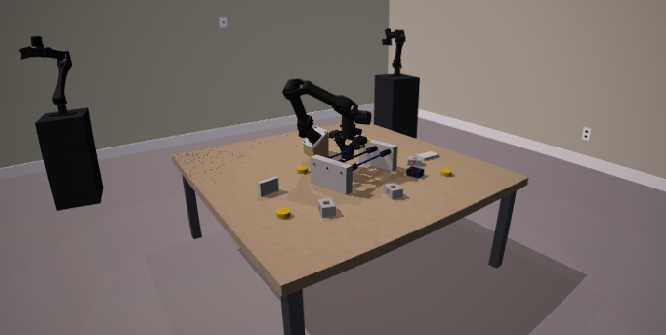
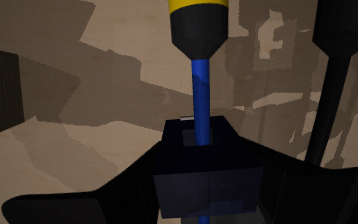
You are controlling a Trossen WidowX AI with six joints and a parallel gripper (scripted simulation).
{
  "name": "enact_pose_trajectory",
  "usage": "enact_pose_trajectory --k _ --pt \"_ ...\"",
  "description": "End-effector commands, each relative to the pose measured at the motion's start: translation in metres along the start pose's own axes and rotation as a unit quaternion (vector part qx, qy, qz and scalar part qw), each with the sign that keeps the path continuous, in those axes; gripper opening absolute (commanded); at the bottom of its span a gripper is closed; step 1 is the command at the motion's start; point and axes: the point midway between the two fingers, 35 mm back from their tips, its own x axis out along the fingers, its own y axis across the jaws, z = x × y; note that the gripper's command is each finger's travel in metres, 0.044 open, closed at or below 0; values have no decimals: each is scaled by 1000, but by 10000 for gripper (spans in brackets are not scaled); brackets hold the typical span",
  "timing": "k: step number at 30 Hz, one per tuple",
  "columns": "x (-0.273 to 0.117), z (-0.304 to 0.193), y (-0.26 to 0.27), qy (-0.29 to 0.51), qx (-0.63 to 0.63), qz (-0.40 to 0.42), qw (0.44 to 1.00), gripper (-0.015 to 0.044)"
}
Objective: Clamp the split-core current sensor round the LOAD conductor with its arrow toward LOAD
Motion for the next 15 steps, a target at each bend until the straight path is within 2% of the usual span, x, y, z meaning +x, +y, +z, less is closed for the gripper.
enact_pose_trajectory --k 1,9,15 --pt "0 0 -1 0 0 -1 1000 0" --pt "4 0 -1 0 0 -1 1000 0" --pt "1 0 -1 -1 2 -1 1000 157"
